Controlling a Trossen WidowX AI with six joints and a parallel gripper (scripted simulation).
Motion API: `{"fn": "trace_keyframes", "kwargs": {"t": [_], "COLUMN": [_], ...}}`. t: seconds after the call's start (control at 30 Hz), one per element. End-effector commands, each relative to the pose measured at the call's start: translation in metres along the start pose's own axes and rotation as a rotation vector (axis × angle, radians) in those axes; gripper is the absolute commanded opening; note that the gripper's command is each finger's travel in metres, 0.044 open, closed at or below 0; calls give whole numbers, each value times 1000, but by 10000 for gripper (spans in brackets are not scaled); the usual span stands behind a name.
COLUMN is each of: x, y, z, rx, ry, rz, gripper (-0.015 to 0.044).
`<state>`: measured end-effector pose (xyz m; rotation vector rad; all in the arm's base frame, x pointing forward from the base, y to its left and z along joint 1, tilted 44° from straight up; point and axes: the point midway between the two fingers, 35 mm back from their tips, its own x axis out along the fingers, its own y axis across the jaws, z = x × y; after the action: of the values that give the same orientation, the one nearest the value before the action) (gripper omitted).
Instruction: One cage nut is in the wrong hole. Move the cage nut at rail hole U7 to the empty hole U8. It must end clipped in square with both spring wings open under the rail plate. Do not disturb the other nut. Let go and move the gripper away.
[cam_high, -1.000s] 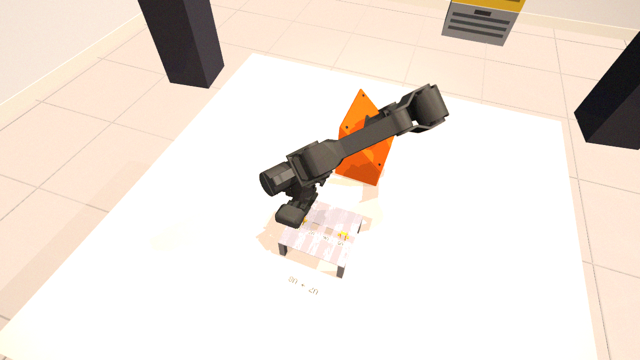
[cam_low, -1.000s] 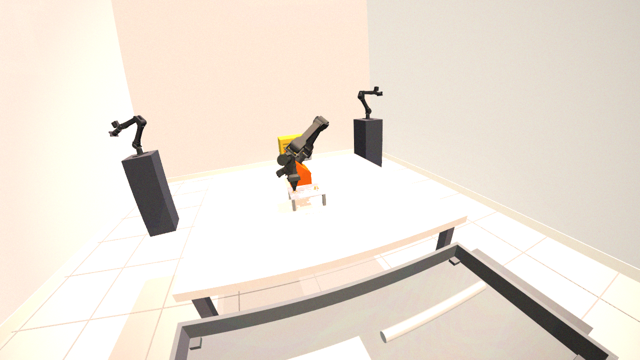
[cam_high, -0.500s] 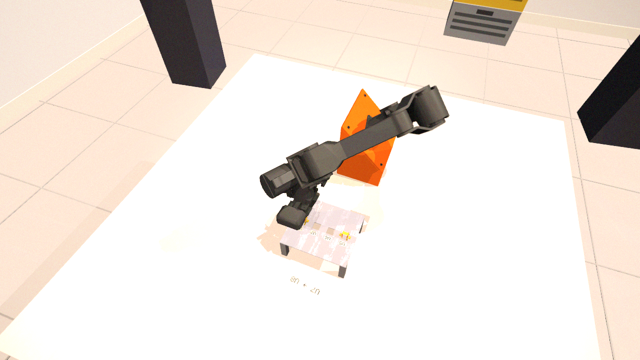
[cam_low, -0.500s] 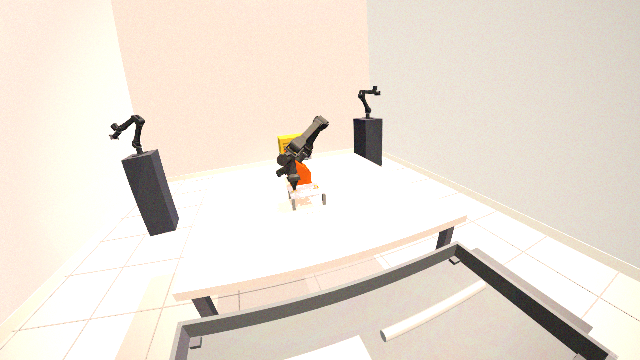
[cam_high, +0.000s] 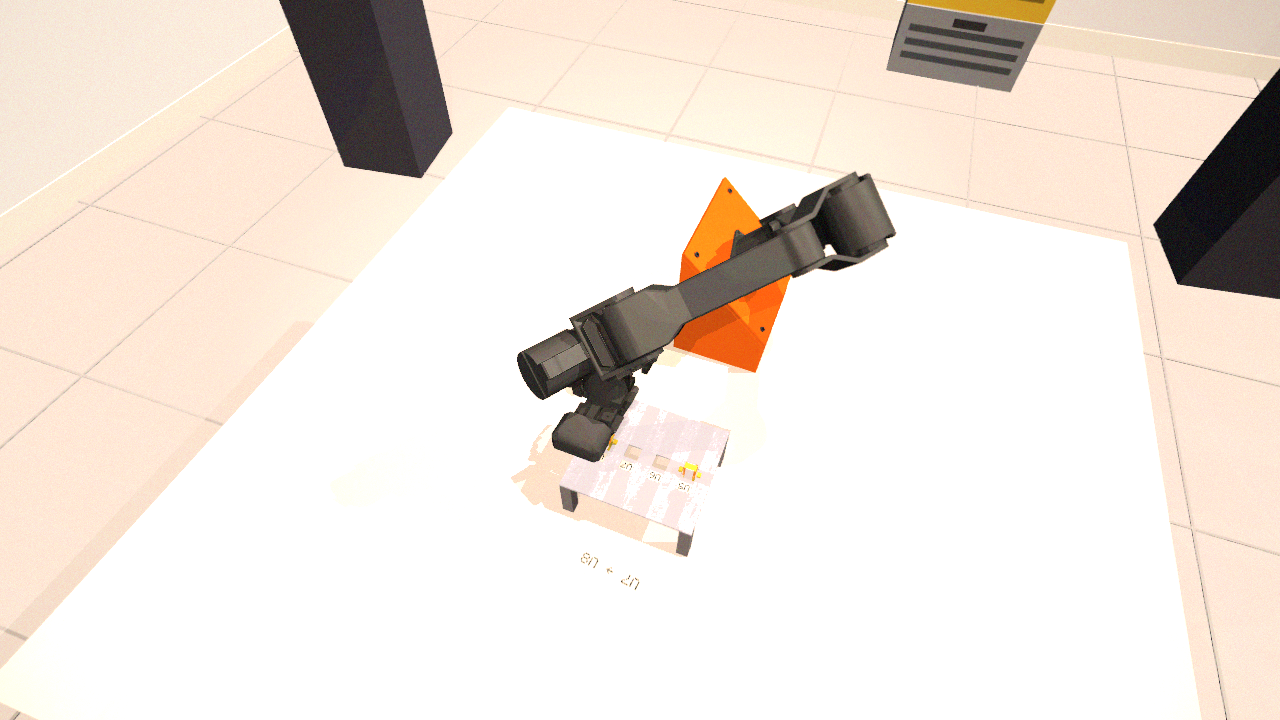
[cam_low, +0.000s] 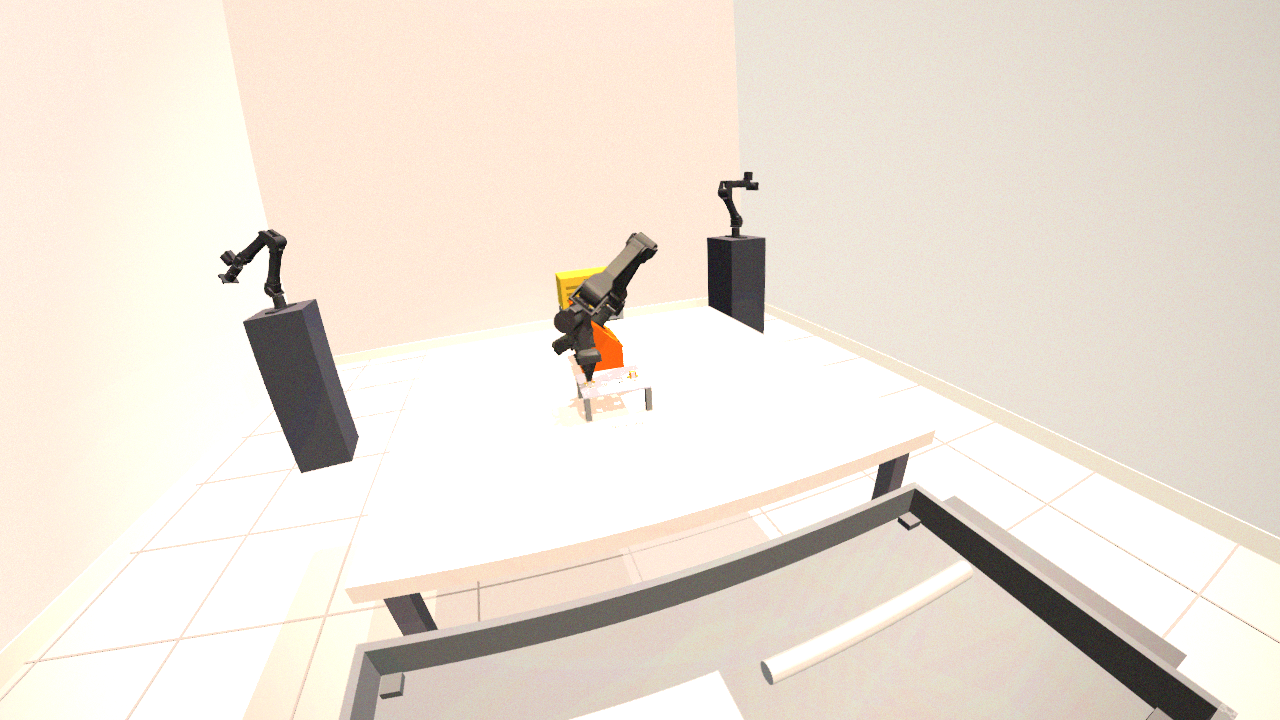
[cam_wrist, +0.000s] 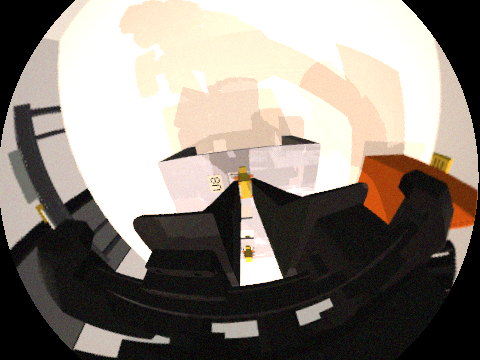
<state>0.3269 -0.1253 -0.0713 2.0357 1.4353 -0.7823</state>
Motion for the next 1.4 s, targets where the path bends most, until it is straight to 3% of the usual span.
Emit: {"fn": "trace_keyframes", "kwargs": {"t": [0.0, 1.37], "x": [-1, -1], "y": [2, 5], "z": [0, 0], "rx": [-8, -8], "ry": [-4, -4], "rz": [-5, -63], "gripper": [26, 26]}}
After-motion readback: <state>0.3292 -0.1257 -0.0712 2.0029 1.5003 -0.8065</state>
